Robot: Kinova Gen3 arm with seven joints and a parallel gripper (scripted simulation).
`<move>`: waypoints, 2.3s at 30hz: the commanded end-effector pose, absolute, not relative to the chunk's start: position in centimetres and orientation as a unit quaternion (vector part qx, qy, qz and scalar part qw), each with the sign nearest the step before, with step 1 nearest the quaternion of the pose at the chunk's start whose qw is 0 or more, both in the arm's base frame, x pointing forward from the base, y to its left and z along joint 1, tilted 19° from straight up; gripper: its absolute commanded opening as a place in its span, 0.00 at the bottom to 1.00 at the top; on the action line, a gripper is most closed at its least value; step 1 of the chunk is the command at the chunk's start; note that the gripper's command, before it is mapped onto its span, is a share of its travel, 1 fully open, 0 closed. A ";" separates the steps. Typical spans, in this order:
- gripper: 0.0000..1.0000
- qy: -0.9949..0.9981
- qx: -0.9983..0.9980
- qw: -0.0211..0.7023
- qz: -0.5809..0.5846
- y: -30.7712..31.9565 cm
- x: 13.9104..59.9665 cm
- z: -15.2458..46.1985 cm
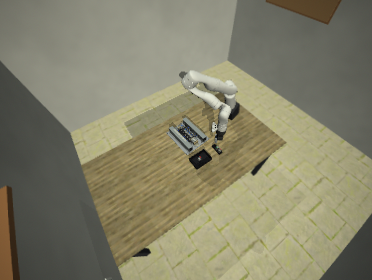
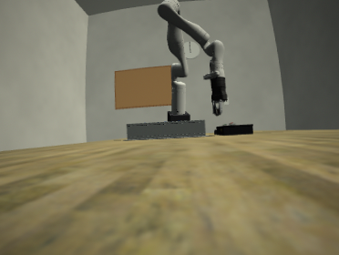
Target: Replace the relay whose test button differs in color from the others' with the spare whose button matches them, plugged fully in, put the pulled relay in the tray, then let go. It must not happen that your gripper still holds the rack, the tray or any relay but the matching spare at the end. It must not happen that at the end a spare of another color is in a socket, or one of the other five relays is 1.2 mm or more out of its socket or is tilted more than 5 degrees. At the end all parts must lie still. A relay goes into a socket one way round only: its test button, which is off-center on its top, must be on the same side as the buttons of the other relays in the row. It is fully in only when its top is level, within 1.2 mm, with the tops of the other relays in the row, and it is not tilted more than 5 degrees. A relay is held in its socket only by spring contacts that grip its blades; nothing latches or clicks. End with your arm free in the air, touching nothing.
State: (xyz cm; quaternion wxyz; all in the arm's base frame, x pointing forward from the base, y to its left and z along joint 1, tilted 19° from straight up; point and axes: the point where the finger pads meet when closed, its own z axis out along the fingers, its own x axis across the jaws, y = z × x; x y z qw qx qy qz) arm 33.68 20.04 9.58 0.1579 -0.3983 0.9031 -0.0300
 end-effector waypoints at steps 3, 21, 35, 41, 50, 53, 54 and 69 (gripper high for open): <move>0.00 0.909 -0.384 0.159 -0.028 20.1 33.7 9.6; 0.00 0.949 -0.271 0.160 -0.008 20.0 33.7 9.6; 0.00 0.970 -0.182 0.161 0.007 20.0 33.7 9.6; 0.00 0.977 -0.138 0.160 0.014 20.0 33.7 9.6; 0.00 0.984 -0.070 0.159 0.025 20.1 33.7 9.6; 0.00 0.985 -0.069 0.158 0.026 20.0 33.7 9.6; 0.00 0.985 -0.066 0.158 0.026 20.0 33.7 9.6; 0.00 0.986 -0.032 0.159 0.032 20.1 33.7 9.7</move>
